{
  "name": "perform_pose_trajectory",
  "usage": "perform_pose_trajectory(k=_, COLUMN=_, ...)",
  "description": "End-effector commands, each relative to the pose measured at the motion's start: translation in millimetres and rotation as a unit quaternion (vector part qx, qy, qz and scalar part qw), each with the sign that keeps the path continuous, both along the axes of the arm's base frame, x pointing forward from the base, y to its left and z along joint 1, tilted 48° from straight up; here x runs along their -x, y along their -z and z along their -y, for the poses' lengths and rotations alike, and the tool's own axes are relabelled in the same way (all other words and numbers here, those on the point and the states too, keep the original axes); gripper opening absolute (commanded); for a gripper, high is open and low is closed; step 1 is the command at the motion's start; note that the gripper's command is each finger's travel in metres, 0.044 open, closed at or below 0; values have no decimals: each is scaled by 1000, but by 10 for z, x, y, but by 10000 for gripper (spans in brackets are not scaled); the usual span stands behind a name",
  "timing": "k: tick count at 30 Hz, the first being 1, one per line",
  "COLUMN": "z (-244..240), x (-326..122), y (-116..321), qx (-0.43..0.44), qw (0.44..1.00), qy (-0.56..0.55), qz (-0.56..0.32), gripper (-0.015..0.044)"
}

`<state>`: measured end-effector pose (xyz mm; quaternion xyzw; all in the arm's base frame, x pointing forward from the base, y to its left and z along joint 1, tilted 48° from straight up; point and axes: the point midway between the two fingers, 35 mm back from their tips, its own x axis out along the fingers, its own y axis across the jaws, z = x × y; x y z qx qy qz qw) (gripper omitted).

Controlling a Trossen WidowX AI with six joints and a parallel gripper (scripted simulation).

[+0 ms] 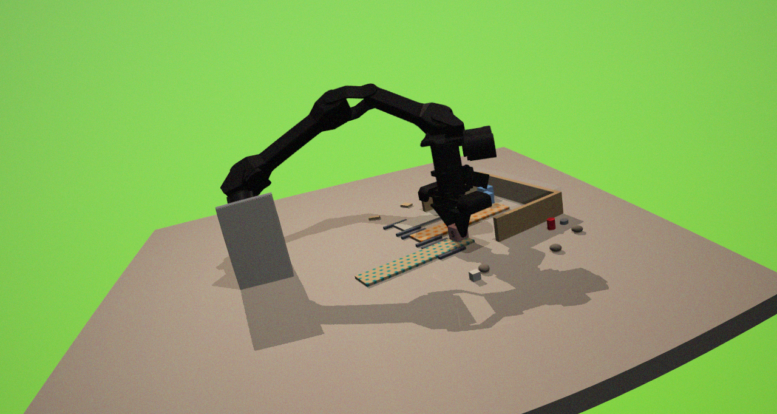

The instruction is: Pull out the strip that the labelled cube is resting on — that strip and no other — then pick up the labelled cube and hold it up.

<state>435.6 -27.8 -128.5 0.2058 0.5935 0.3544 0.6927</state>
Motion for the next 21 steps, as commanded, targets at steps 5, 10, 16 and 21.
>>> perform_pose_trajectory(k=5, z=63, x=127, y=-94, qx=0, qw=1000, qy=0, qz=-1, gripper=0)
perform_pose_trajectory(k=10, z=122, x=282, y=-193, qx=0, qw=1000, qy=1, qz=-2, gripper=0)
perform_pose_trajectory(k=16, z=178, x=481, y=-309, qx=-1, qw=1000, qy=1, qz=-3, gripper=0)
perform_pose_trajectory(k=21, z=203, x=601, y=-375, qx=-1, qw=1000, qy=1, qz=-4, gripper=0)
